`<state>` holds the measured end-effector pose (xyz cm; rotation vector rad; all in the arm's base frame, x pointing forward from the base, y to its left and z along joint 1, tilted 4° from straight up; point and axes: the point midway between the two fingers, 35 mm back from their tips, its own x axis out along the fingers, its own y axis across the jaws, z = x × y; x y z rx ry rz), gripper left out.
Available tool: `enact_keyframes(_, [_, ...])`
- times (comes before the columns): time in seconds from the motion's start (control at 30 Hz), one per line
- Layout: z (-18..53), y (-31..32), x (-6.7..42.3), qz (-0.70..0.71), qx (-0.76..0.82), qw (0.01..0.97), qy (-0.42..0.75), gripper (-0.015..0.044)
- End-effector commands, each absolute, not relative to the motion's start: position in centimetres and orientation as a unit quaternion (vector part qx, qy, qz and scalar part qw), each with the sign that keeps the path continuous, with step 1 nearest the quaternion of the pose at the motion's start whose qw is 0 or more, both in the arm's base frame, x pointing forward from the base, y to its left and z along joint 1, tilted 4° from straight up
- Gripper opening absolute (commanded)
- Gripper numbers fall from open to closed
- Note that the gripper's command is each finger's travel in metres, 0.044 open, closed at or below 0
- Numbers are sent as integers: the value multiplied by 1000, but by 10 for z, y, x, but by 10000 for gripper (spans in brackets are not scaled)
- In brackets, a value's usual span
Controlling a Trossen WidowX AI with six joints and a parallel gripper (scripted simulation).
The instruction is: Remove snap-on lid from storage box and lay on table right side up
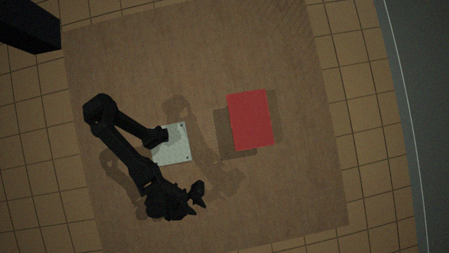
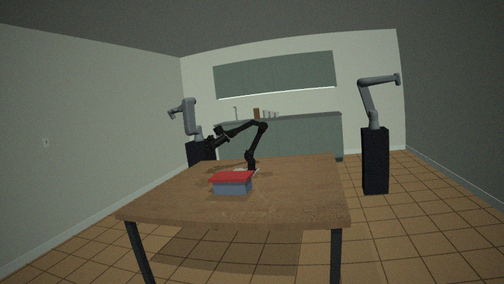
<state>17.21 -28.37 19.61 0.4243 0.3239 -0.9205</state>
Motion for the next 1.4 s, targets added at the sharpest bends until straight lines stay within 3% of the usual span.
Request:
enact_keyframes(0.0, [201, -245, 215, -388, 298, 861, 141, 235])
enact_keyframes(0.37, [202, -118, 281, -275, 529, 782, 182, 235])
enact_keyframes(0.73, [203, 1, 281, -230, 671, 652, 269, 235])
enact_keyframes(1.13, [201, 3, 280, -230, 673, 649, 270, 235])
enact_keyframes(1.37, [147, 5, 279, -230, 673, 649, 270, 235])
